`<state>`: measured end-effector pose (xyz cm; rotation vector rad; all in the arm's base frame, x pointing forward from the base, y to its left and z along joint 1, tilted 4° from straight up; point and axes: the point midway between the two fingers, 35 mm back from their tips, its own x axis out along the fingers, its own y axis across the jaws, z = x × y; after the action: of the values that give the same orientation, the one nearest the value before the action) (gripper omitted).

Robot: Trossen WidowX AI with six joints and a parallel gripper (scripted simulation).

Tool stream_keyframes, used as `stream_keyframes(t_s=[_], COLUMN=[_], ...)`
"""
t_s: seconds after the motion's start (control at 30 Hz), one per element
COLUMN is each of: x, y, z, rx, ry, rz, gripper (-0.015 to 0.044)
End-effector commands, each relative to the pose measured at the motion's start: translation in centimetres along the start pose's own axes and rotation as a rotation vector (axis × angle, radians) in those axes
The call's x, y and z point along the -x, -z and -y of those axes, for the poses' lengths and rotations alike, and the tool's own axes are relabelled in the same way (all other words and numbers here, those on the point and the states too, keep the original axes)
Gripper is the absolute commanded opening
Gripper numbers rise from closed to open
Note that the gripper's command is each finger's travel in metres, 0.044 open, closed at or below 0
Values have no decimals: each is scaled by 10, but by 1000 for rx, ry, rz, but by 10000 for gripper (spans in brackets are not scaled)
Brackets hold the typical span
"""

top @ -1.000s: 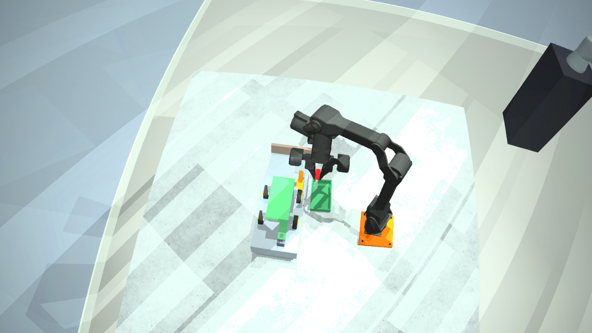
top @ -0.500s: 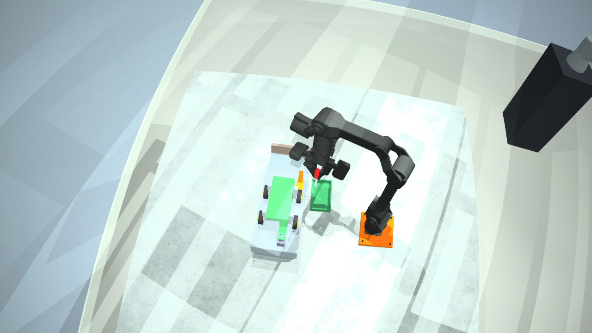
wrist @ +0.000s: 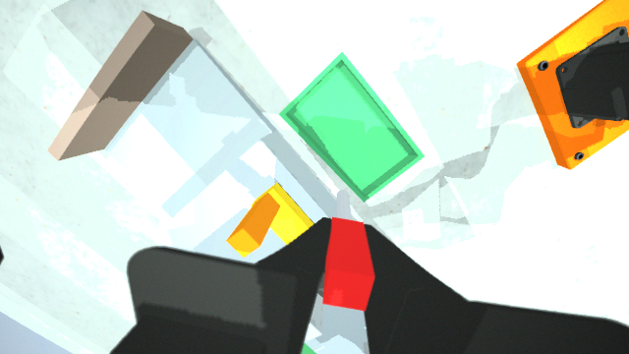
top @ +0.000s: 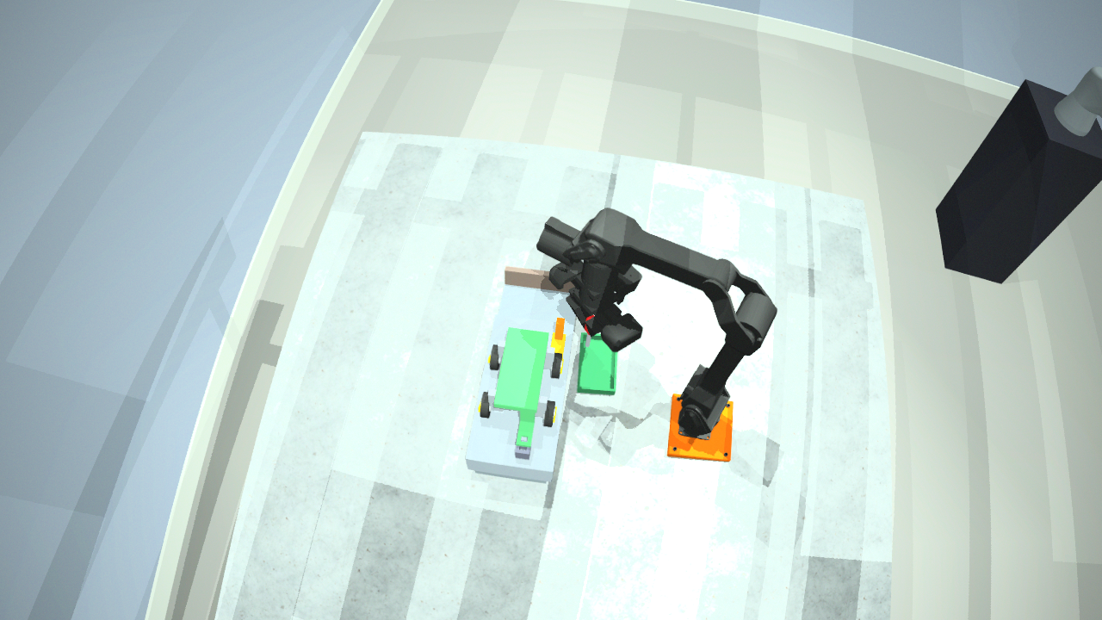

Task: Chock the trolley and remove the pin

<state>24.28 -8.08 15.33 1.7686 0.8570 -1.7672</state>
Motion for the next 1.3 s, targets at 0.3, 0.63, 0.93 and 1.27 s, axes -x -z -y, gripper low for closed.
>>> stream_keyframes(t_s=[0.3,0.63,0.93,1.27], x=[-1,0,-6,-20], y=[2,3,-3,-17], z=[2,3,8,18], rx=[-382,-642,-662,-689], ry=[-60,-113,-115,-118], rz=[46,59,62,67], gripper=[0,0,0,0])
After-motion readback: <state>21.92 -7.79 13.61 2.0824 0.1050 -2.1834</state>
